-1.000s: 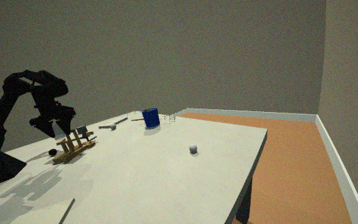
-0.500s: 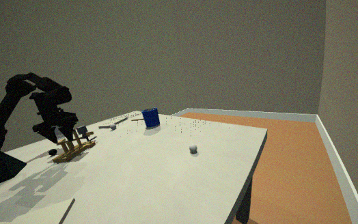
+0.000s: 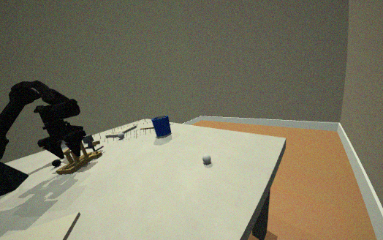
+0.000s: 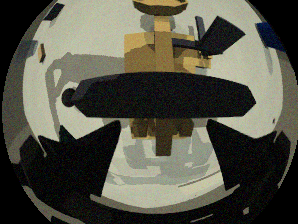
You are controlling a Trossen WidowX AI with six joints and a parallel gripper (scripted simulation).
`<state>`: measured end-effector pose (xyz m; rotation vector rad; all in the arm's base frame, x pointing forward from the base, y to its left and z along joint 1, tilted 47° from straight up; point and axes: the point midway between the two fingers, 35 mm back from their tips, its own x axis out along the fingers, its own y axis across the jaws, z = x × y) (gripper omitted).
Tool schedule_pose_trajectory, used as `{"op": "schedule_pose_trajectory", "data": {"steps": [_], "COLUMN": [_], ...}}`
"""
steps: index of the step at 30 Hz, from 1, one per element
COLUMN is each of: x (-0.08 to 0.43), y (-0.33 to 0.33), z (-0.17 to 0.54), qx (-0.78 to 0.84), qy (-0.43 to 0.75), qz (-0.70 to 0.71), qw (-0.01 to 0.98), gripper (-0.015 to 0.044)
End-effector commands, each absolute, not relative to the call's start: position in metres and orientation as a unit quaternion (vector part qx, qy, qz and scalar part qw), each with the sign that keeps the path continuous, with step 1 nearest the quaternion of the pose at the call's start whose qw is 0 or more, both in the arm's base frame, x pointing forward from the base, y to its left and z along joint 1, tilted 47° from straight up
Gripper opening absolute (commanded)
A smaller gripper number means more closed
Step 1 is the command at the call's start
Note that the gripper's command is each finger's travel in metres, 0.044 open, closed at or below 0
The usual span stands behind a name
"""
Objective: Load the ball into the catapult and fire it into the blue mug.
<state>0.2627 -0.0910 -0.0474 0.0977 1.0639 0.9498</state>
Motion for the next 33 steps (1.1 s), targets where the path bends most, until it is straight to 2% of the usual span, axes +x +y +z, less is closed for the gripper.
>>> {"op": "schedule_pose_trajectory", "data": {"steps": [1, 10, 21, 27, 31, 33], "x": [0.261, 0.262, 0.263, 0.263, 0.258, 0.255], "y": [-0.084, -0.077, -0.080, -0.080, -0.108, -0.115], "z": [-0.053, -0.058, -0.056, -0.056, -0.030, -0.022], "qx": [0.051, 0.051, 0.046, 0.046, 0.047, 0.048], "qy": [0.489, 0.489, 0.488, 0.488, 0.489, 0.489], "qz": [0.437, 0.437, 0.437, 0.437, 0.436, 0.437], "qw": [0.753, 0.753, 0.754, 0.754, 0.754, 0.753], "gripper": [0.0440, 0.0440, 0.0151, 0.0111, 0.0006, 0.0000]}}
